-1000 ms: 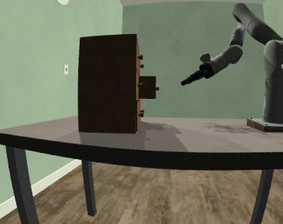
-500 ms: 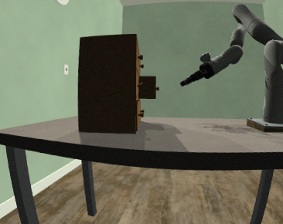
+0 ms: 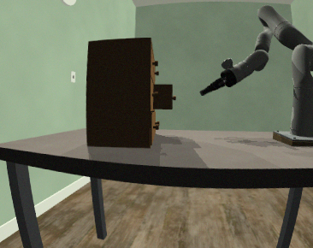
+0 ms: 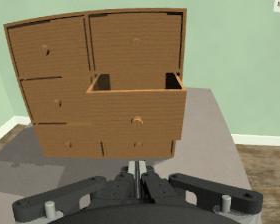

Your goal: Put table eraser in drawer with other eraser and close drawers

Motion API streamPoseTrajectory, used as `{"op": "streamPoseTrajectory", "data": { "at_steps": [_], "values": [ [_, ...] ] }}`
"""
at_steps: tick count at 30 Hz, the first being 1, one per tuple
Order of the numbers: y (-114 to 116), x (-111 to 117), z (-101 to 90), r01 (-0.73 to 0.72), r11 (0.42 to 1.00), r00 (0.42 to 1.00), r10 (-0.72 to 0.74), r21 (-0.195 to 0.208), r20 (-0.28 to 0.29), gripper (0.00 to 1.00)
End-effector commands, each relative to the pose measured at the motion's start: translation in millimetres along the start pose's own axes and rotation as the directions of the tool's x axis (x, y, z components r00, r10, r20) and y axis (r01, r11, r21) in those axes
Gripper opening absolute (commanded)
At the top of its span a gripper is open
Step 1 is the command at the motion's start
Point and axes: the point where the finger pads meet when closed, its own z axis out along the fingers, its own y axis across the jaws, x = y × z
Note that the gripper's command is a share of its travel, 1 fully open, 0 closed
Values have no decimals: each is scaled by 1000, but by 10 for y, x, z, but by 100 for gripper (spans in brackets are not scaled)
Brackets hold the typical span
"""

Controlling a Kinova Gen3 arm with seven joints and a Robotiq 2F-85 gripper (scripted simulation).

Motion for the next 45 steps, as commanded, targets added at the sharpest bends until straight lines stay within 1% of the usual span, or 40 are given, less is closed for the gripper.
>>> {"op": "streamPoseTrajectory", "data": {
  "at_steps": [1,4,9,11,19,24,26,28,33,37,45],
  "values": [
    [3,1,-3,-2,1000,1000,2,-4,-2,0],
    [3,6,17,-6,1000,1000,6,-3,-3,0],
    [2,24,102,-14,1000,1000,14,-1,-4,0],
    [2,24,102,-14,1000,1000,14,-1,-4,0],
    [-3,85,374,-14,1000,1000,14,-3,-4,0],
    [-3,94,416,-13,999,1000,13,-30,-7,0],
    [-4,110,488,-13,999,1000,13,-31,-7,0],
    [-4,110,488,-13,999,1000,13,-31,-7,0],
    [-6,139,616,-13,999,1000,13,-31,-7,0],
    [-7,146,649,-13,999,1000,13,-31,-7,0],
    [-7,146,651,-13,999,1000,13,-31,-7,0]
  ]
}}
